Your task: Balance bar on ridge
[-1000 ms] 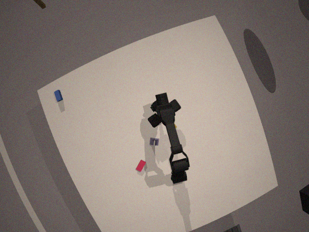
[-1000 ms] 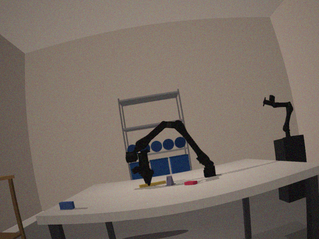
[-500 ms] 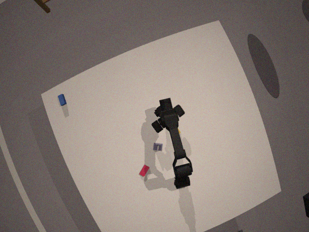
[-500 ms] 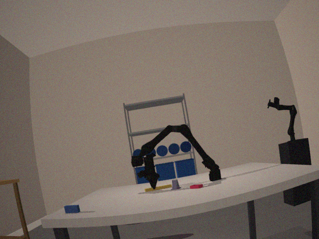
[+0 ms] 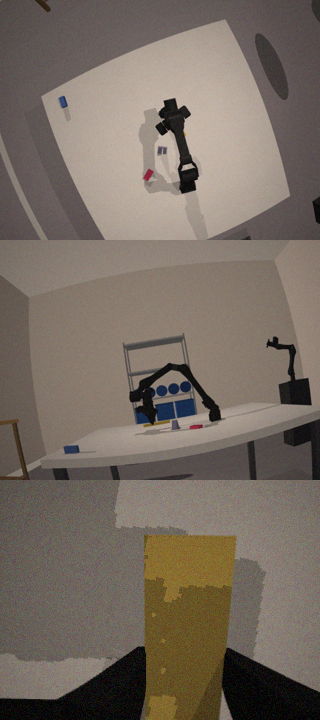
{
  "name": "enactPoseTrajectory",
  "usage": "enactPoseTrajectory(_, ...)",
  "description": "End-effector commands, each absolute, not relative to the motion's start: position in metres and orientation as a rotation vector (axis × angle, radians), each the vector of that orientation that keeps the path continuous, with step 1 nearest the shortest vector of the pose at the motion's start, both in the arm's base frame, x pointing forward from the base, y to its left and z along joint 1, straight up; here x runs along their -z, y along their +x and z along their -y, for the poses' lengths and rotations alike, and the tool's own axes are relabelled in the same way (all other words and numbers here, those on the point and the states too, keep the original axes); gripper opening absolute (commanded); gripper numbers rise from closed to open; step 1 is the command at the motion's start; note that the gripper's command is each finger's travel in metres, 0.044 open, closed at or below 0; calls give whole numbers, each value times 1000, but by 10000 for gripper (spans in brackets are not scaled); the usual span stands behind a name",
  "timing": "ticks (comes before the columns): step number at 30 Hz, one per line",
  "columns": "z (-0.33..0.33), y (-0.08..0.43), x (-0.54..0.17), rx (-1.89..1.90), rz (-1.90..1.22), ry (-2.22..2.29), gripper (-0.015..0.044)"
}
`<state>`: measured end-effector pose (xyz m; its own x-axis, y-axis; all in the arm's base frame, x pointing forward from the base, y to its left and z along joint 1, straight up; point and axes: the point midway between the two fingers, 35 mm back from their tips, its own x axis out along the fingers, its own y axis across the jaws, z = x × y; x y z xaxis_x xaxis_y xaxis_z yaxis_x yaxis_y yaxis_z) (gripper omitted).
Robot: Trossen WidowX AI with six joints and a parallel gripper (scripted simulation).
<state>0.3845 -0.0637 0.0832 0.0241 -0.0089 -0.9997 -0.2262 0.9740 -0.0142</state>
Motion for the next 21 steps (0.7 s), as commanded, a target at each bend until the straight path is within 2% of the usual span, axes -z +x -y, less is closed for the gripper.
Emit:
enactPoseTrajectory(1,64,386,-96,-170,-1532,-189,0)
enactPoseTrajectory(21,63,381,-148,-174,-1532,-189,0)
